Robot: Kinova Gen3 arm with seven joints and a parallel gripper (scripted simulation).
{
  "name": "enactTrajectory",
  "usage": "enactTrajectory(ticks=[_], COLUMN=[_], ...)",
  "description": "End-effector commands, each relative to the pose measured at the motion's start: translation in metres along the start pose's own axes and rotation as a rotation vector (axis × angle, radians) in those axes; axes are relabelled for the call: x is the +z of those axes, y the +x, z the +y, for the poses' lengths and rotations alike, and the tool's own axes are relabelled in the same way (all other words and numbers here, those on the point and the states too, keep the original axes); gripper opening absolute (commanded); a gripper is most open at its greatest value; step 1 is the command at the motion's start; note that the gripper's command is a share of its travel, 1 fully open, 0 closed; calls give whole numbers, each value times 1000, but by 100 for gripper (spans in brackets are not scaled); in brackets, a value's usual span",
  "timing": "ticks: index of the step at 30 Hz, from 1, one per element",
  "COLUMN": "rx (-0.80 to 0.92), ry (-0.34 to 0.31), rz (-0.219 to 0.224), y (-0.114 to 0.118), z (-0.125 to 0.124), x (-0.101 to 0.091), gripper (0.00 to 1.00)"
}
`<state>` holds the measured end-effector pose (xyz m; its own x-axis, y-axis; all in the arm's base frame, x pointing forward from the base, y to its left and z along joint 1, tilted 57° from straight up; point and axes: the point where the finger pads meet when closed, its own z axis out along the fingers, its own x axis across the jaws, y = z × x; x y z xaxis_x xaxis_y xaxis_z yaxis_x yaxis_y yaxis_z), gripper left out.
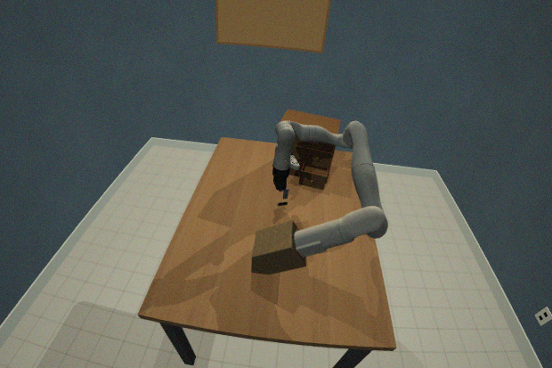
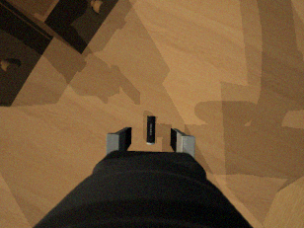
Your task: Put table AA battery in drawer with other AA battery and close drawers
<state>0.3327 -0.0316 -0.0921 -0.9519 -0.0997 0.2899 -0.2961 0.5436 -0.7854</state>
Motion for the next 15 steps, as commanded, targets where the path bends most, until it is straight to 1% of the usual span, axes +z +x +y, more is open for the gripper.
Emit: enactTrajectory(ticks=[1, 5, 6, 15], rx=[0, 0, 0, 0], ry=[-1, -1, -1, -1], rz=[-2, -2, -2, -2], y=[0, 0, 0, 0], z=[0, 0, 0, 0], x=[-1, -1, -1, -1], gripper=[100, 100, 61, 61])
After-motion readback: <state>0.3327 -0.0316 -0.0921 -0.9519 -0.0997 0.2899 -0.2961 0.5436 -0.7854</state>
